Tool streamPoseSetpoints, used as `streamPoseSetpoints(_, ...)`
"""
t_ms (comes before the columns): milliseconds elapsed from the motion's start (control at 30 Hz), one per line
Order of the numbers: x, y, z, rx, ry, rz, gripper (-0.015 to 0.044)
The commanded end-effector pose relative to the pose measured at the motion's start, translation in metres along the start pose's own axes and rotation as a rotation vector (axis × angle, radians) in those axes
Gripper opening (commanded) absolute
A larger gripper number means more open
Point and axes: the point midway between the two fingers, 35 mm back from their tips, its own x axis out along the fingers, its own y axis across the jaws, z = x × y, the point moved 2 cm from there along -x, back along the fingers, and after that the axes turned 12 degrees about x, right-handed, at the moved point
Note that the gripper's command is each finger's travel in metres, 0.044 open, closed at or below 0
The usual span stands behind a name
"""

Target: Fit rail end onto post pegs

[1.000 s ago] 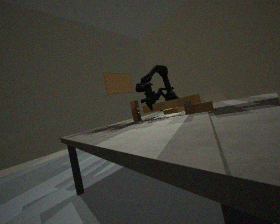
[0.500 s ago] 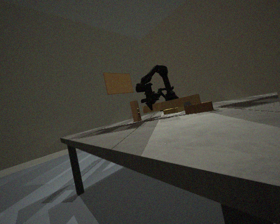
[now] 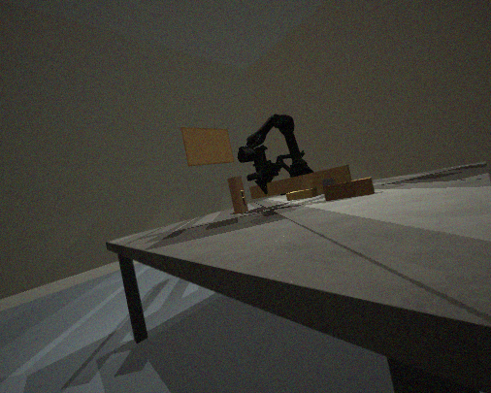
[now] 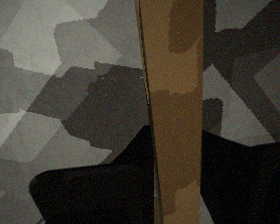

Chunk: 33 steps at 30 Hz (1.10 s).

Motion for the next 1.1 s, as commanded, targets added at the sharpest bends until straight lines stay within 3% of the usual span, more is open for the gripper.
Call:
streamPoseSetpoints(0, -0.0013, -0.0016, -0.0015, -0.003, 0.0, -0.006, 0.0)
streamPoseSetpoints(1067, -0.0044, -0.0058, -0.0102, -0.003, 0.001, -0.006, 0.0)
